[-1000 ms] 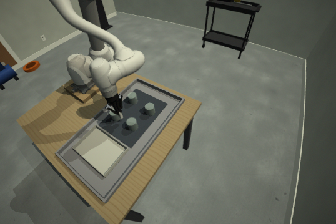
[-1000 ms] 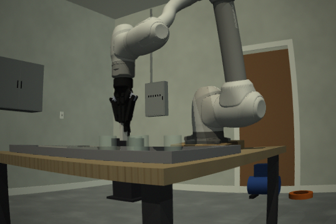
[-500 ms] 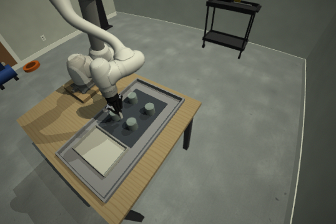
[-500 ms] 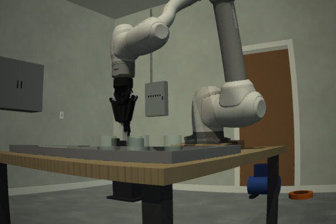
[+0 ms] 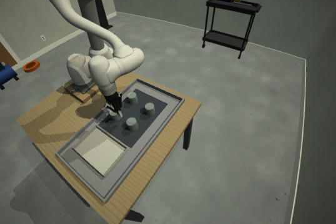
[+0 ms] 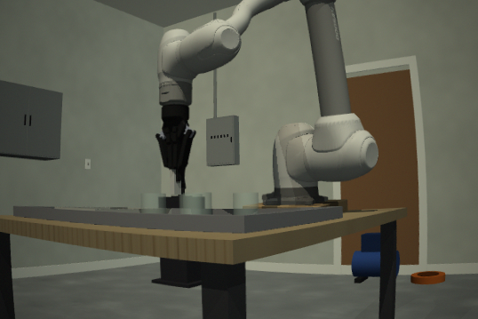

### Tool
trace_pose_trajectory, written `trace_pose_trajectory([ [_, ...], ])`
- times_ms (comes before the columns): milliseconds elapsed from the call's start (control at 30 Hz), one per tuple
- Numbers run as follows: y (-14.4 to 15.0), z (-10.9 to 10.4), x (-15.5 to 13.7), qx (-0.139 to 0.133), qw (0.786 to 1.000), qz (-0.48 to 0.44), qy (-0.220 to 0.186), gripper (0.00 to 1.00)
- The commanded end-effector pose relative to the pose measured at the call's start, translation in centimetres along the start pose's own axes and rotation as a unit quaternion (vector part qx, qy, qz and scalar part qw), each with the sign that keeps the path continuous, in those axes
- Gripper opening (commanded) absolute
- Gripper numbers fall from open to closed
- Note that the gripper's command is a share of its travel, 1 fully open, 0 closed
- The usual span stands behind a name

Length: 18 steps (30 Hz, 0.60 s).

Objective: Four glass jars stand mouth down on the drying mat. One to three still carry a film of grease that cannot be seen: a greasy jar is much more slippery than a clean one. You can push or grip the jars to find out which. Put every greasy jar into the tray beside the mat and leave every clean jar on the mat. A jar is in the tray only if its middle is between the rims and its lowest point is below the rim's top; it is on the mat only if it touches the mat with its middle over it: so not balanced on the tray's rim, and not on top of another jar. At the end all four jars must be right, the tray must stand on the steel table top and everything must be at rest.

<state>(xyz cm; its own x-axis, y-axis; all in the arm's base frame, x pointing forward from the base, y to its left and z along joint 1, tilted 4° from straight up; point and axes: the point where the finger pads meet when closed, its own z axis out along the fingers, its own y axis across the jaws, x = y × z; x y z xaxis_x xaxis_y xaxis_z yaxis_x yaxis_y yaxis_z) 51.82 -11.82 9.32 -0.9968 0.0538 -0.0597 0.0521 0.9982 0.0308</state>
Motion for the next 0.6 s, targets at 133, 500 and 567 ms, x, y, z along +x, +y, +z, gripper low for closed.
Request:
trace_pose_trajectory([
  [133, 0.0, -5.4, 0.0, 0.000, 1.000, 0.000, 0.000, 0.00],
  [500, 5.7, -6.1, -0.1, 0.000, 1.000, 0.000, 0.000, 0.00],
  [567, 7.4, -6.1, -0.2, 0.000, 1.000, 0.000, 0.000, 0.00],
])
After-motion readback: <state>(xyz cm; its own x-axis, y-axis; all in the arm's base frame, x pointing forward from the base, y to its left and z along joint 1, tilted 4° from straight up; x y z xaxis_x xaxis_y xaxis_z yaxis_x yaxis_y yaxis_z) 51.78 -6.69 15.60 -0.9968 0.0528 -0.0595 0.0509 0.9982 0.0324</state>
